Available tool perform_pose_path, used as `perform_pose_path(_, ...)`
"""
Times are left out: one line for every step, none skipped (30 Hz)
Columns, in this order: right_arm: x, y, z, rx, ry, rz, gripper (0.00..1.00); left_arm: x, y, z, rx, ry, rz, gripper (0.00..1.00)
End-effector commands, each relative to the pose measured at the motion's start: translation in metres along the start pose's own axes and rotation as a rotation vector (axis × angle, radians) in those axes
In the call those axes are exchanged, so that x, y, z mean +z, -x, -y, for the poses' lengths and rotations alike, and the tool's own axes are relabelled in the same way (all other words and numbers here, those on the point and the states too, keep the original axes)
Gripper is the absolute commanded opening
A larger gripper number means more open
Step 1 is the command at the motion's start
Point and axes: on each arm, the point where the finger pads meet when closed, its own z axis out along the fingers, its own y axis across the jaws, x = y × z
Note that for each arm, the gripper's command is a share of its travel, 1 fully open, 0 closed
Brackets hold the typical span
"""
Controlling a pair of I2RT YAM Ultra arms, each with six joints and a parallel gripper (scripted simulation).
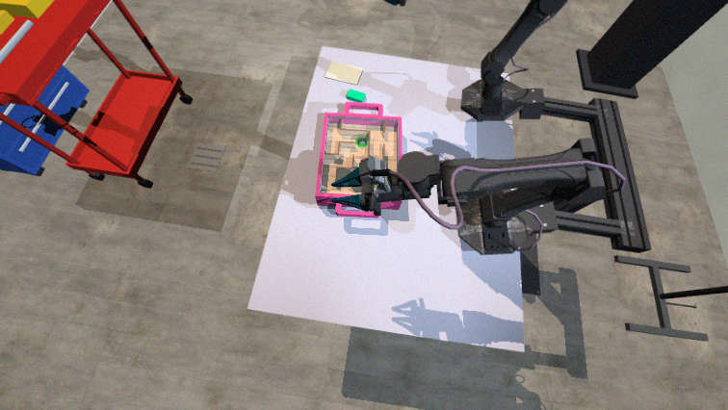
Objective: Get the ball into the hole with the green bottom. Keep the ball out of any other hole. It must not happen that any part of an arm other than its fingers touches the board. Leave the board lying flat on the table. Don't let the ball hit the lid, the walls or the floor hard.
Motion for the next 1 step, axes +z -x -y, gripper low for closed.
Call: perform_pose_path(-0.0049, 0.0143, 0.0030, -0.006, -0.010, 0.029, 0.34, -0.0075, 0.0111, 0.0050, 0.007, -0.007, 0.027, 0.34)
